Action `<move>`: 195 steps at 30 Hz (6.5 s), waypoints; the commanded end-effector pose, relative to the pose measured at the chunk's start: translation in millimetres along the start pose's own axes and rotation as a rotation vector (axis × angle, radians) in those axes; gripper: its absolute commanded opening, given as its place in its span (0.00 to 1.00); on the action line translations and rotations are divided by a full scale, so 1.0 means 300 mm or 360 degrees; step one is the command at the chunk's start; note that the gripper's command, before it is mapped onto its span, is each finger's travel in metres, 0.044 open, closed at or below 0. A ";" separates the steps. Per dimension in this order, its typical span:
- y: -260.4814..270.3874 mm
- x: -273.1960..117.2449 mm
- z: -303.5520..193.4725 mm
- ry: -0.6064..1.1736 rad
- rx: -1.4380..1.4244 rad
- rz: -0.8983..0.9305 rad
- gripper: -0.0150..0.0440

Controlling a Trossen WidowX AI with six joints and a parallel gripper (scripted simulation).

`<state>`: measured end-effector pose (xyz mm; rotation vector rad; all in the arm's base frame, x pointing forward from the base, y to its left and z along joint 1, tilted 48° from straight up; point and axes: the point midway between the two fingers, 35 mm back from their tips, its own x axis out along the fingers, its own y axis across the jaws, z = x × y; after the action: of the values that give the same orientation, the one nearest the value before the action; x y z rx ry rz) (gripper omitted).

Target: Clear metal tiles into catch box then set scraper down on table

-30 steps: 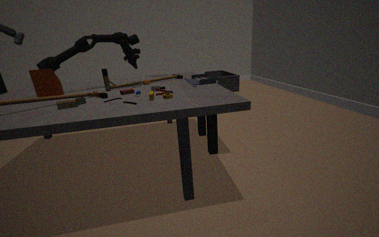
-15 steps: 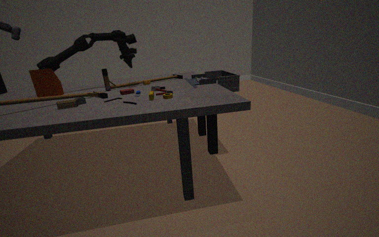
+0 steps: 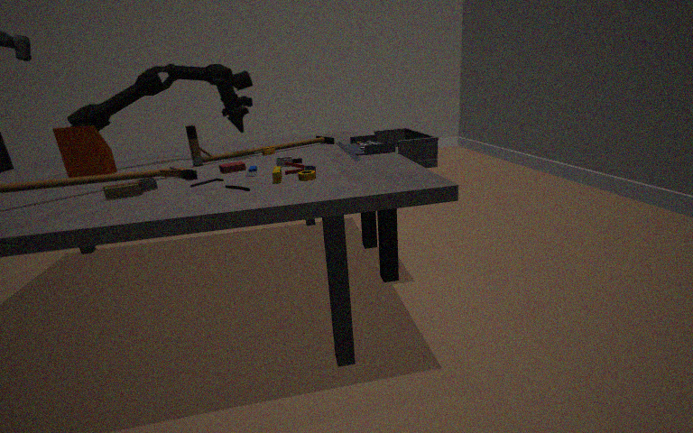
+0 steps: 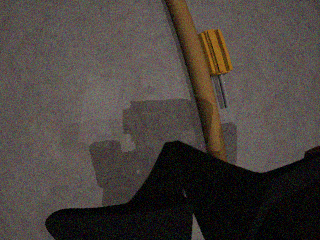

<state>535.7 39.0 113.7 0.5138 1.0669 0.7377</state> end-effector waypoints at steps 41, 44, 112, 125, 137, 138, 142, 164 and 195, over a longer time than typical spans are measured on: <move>0.002 0.264 -0.072 0.0015 0.0120 -0.0023 0.25; -0.007 0.265 -0.069 0.0014 0.0120 -0.0023 0.25; -0.228 0.276 -0.035 -0.0006 0.0117 -0.0032 0.25; -0.270 0.277 -0.035 -0.0011 0.0117 -0.0033 0.25; -0.310 0.277 -0.037 -0.0015 0.0117 -0.0034 0.25; -0.312 0.277 -0.037 -0.0015 0.0117 -0.0034 0.25; -0.315 0.277 -0.037 -0.0016 0.0117 -0.0034 0.25; -0.288 0.135 0.000 -0.0074 0.0108 -0.0037 0.25; -0.153 -0.211 0.064 -0.0310 0.0249 -0.0091 0.25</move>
<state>548.6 -46.5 132.4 0.6652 0.9434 0.5394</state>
